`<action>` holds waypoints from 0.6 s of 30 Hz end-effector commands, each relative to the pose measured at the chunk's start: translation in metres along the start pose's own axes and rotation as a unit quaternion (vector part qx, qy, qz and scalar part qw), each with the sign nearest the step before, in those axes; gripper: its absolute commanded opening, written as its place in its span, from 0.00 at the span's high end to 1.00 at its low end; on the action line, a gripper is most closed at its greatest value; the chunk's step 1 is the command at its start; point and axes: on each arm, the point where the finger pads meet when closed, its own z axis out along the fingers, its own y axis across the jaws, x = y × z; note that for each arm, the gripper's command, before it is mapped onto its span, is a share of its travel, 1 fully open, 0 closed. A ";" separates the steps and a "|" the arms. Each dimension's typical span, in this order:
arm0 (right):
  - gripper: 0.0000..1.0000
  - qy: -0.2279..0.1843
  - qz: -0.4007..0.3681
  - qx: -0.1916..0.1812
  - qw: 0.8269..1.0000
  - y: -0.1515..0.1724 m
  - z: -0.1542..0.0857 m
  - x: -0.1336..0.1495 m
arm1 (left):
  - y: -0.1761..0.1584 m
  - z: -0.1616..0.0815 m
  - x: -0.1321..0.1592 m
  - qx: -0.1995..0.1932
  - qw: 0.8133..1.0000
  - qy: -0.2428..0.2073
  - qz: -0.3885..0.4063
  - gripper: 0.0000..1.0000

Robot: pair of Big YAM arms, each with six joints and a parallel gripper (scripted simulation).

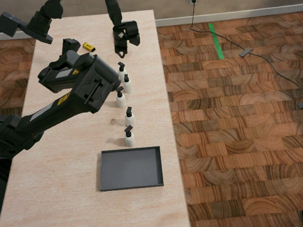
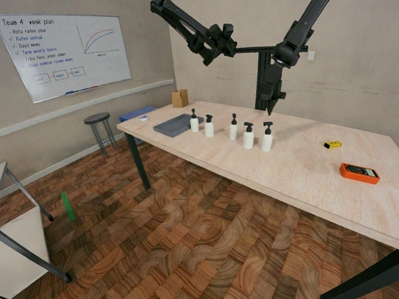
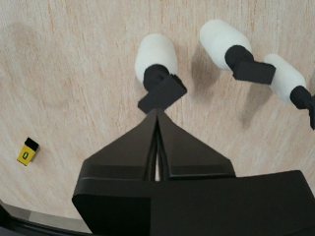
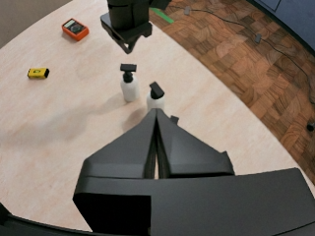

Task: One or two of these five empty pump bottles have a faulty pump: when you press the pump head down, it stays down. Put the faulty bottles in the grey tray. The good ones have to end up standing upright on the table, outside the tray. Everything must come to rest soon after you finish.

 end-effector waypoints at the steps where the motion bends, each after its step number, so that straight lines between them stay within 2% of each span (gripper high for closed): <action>1: 1.00 0.000 0.000 0.000 1.000 -0.001 0.001 -0.001 | -0.002 -0.027 -0.008 0.005 1.000 -0.014 -0.010 1.00; 6: 1.00 0.000 0.000 0.000 1.000 -0.001 0.001 -0.001 | 0.001 -0.061 -0.009 0.003 1.000 -0.017 -0.009 1.00; 9: 1.00 0.000 0.000 0.000 1.000 -0.001 0.001 -0.001 | 0.002 -0.073 -0.009 0.003 1.000 -0.018 -0.007 1.00; 13: 1.00 0.000 0.000 0.000 1.000 -0.001 0.001 -0.001 | 0.003 -0.079 -0.010 0.001 1.000 -0.020 0.002 1.00; 18: 1.00 0.000 0.000 0.000 1.000 -0.001 0.001 -0.001 | 0.002 -0.075 -0.006 0.000 1.000 -0.012 0.005 1.00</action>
